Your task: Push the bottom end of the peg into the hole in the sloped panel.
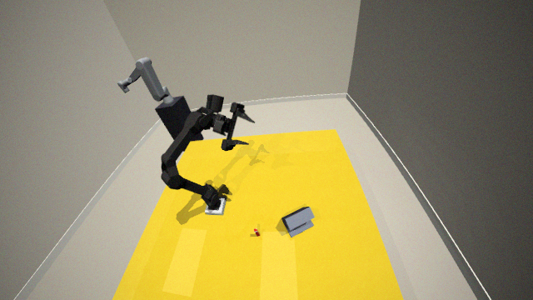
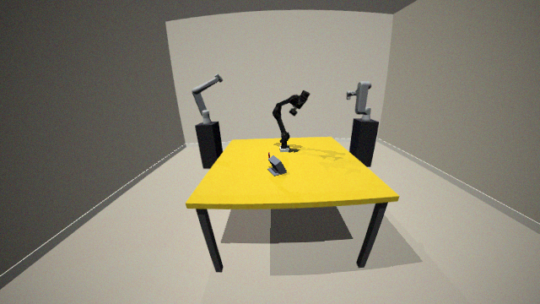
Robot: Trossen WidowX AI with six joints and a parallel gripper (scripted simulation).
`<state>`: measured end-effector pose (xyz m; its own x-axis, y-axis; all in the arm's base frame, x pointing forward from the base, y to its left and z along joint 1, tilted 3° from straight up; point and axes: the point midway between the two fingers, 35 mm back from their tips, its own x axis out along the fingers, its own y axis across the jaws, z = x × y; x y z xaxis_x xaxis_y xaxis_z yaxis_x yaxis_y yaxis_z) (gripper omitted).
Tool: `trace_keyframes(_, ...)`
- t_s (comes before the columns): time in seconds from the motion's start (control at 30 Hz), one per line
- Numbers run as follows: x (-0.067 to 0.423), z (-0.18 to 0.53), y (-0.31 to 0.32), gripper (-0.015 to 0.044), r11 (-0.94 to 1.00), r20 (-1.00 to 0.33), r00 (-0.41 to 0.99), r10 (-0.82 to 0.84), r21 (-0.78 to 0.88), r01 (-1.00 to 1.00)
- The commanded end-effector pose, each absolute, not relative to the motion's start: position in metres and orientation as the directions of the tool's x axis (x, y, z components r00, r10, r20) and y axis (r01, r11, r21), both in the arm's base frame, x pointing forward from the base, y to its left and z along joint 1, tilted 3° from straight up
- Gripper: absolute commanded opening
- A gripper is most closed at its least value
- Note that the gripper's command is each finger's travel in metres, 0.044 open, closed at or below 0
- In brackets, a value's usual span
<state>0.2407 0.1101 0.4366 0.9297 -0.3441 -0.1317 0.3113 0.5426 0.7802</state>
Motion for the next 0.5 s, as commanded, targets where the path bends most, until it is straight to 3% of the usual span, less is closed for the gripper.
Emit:
trace_keyframes(0.0,0.241,0.436,0.11,0.0426,0.543,-0.132,0.93,-0.344,0.779,0.312)
trace_keyframes(0.47,0.269,0.407,0.1,0.044,0.674,-0.234,0.897,-0.374,0.596,0.436)
